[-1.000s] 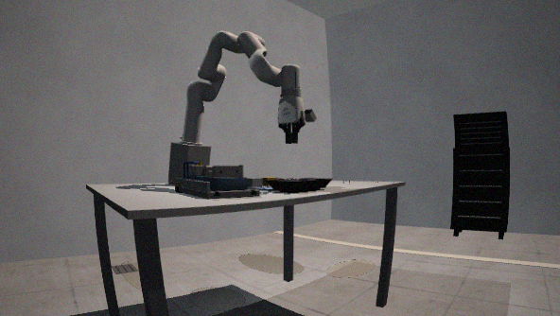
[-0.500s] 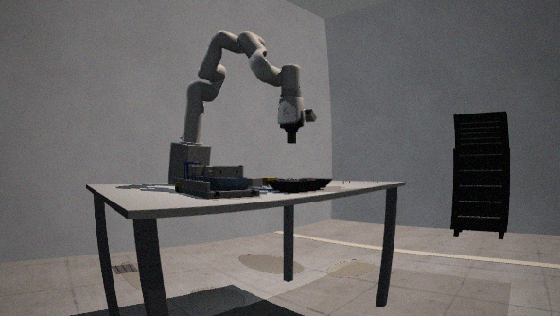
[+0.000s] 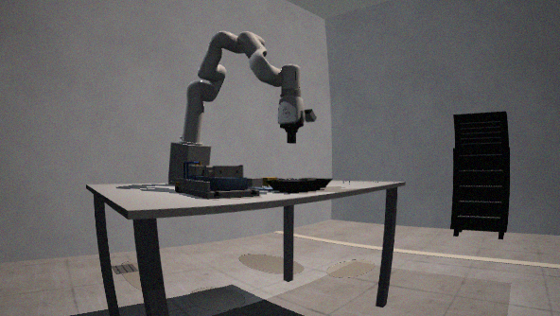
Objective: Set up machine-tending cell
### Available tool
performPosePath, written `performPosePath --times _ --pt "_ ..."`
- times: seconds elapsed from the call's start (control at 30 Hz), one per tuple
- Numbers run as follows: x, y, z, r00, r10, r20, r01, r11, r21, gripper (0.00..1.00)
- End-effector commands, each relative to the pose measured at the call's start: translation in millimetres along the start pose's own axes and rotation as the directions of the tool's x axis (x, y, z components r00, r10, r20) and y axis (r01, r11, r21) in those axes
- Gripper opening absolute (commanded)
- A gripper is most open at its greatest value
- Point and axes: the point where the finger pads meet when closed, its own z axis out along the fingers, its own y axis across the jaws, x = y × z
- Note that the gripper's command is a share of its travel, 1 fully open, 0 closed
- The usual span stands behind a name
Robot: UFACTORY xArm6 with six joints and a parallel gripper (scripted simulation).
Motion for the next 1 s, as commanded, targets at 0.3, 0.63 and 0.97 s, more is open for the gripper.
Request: performPosePath --times 0.3,0.63,0.97 --pt "77.0 -86.9 -1.6 1.0 0.0 0.001 0.0 1.0 -0.004 0.0" --pt "96.6 -120.8 -1.4 1.0 -0.001 -0.001 0.001 1.0 -0.004 0.69" --pt "96.6 -120.8 -1.4 1.0 -0.001 -0.001 0.001 1.0 -0.004 0.69"
